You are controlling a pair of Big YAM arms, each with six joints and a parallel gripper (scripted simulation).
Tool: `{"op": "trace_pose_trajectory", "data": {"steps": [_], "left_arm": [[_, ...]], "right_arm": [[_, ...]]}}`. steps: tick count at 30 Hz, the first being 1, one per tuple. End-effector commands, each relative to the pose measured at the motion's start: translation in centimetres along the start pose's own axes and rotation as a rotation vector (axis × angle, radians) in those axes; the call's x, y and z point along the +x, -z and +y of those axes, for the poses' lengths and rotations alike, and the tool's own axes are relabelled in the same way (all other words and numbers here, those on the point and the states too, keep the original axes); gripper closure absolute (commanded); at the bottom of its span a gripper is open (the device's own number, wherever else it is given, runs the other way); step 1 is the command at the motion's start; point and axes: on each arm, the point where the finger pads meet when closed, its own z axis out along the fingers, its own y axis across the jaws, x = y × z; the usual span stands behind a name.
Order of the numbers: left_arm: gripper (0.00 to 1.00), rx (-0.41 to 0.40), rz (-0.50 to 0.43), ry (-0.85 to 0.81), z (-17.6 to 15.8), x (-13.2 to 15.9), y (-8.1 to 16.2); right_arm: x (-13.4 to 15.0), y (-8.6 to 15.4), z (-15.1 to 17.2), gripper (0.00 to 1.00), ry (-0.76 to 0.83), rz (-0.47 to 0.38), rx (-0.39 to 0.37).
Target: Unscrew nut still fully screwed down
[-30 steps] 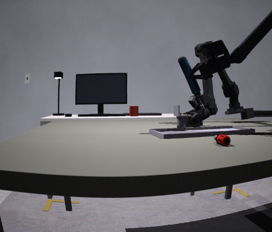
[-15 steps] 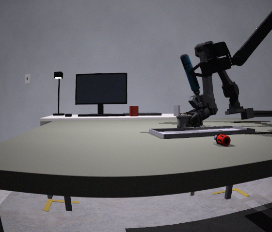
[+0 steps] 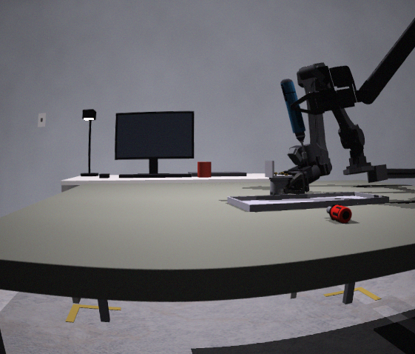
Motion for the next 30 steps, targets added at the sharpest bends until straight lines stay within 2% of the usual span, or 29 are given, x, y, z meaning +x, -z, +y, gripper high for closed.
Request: {"op": "trace_pose_trajectory", "data": {"steps": [1,6,7,8,9,11,14,15,17,19,23,24,30], "left_arm": [[0.58,0.036,-0.134,-0.042,-2.0,-4.7,-0.3],[0.58,0.036,-0.14,-0.041,-2.0,-5.0,-0.3],[0.58,0.042,-0.118,-0.052,-2.2,-3.3,0.5],[0.58,0.049,-0.125,-0.059,-2.6,-3.2,0.8],[0.58,0.055,-0.14,-0.065,-3.0,-3.6,0.9],[0.58,0.067,-0.203,-0.072,-3.8,-6.3,0.5],[0.58,0.089,-0.183,-0.101,-4.8,-3.9,1.8],[0.58,0.095,-0.192,-0.108,-5.2,-4.0,1.9],[0.58,0.105,-0.244,-0.115,-6.1,-6.2,1.4],[0.58,0.111,-0.263,-0.12,-6.4,-6.6,1.8],[0.58,0.11,-0.266,-0.12,-6.3,-6.8,1.9],[0.58,0.086,-0.264,-0.119,-5.2,-6.8,1.5],[0.58,0.094,-0.272,-0.121,-5.7,-7.0,1.1]], "right_arm": [[1.5,0.0,-0.9,0.41,-0.001,0.035,0.011],[1.5,0.0,-0.9,0.41,-0.001,0.035,0.011],[1.5,0.0,-0.9,0.41,-0.001,0.035,0.011],[1.5,0.0,-0.9,0.41,-0.001,0.035,0.011],[1.5,0.0,-0.9,0.41,-0.001,0.035,0.011],[1.5,0.0,-0.9,0.41,-0.001,0.035,0.011],[1.5,0.0,-0.9,0.41,-0.001,0.035,0.011],[1.5,0.0,-0.9,0.41,-0.001,0.035,0.011],[1.5,0.0,-0.9,0.41,-0.001,0.035,0.011],[1.5,0.0,-0.9,0.41,-0.001,0.035,0.011],[1.5,0.0,-0.9,0.41,-0.001,0.035,0.011],[1.5,0.0,-0.9,0.41,-0.001,0.035,0.011],[1.5,0.0,-0.9,0.41,-0.001,0.035,0.011]]}}
